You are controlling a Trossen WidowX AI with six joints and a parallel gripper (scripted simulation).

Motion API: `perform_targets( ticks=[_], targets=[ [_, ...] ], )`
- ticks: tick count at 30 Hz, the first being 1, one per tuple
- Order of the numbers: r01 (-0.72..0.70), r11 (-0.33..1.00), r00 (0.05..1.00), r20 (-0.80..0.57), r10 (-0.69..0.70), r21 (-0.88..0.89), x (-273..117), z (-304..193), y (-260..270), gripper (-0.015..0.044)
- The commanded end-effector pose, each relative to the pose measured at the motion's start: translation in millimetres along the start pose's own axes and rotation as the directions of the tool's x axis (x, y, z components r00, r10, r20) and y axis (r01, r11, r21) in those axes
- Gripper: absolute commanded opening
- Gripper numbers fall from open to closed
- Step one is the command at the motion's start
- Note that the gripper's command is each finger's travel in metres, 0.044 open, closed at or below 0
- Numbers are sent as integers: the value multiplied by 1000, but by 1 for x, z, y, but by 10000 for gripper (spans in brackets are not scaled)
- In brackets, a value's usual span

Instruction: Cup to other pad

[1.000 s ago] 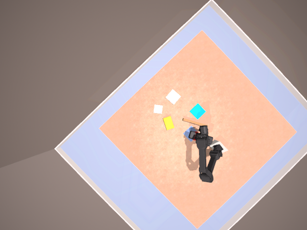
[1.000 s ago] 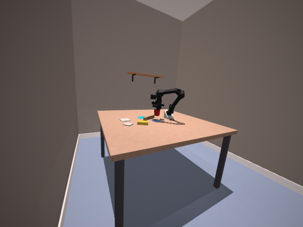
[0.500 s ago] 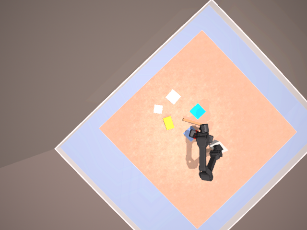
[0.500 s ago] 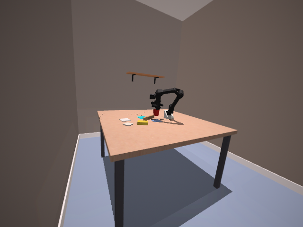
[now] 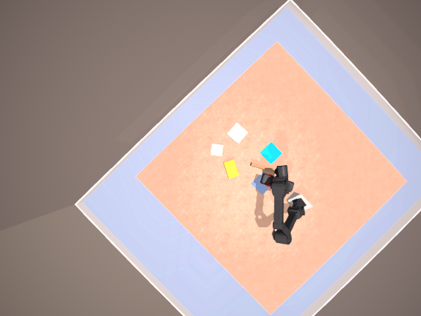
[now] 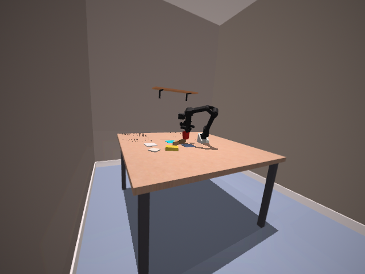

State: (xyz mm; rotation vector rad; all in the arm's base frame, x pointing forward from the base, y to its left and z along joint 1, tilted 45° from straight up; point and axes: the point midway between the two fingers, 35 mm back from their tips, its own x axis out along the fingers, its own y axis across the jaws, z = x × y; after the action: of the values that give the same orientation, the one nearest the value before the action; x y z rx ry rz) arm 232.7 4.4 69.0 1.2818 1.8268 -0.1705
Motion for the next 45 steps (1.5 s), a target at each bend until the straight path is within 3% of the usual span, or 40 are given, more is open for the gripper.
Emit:
perform_targets(
  ticks=[1, 45],
  targets=[
    [0, 1000, 1000, 8, 0, -8, -1, 10, 1, 0],
    [0, 1000, 1000, 14, 0, -12, -5, 91, 2, 0]
  ],
)
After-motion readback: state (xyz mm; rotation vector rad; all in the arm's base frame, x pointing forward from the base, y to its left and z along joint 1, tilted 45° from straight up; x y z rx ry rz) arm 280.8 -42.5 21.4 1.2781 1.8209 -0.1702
